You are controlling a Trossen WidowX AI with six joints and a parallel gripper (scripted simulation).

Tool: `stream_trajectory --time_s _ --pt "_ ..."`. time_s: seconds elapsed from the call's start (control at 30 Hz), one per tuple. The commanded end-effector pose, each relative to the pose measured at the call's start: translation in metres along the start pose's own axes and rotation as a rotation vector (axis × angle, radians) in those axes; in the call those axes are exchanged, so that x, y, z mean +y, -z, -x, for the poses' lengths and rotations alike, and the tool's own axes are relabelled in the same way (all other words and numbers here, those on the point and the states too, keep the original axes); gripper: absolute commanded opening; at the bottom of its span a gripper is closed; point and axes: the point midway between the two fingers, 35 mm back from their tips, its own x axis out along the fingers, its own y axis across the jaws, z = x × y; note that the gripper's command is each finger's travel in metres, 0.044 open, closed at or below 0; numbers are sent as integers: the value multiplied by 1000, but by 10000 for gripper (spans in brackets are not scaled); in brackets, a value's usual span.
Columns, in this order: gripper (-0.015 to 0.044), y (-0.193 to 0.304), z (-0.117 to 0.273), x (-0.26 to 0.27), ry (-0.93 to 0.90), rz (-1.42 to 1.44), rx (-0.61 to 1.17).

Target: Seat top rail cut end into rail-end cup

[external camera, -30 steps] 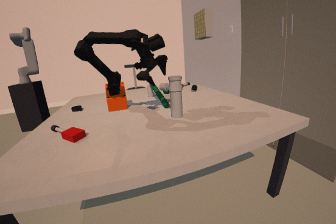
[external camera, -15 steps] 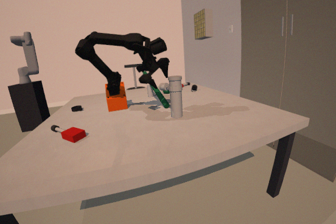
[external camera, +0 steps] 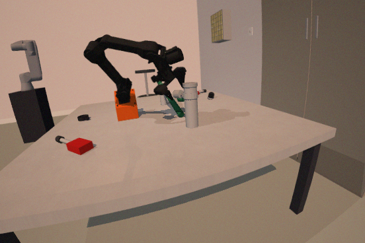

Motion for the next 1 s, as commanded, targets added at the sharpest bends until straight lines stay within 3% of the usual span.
stream_trajectory --time_s 0.0,0.47,0.87,0.97 --pt "440 -4 -9 1 -4 8 -10" --pt "440 -5 -28 3 -4 9 -9" --pt "125 -5 -28 3 -4 9 -9" --pt "105 -5 -28 3 -4 9 -9"
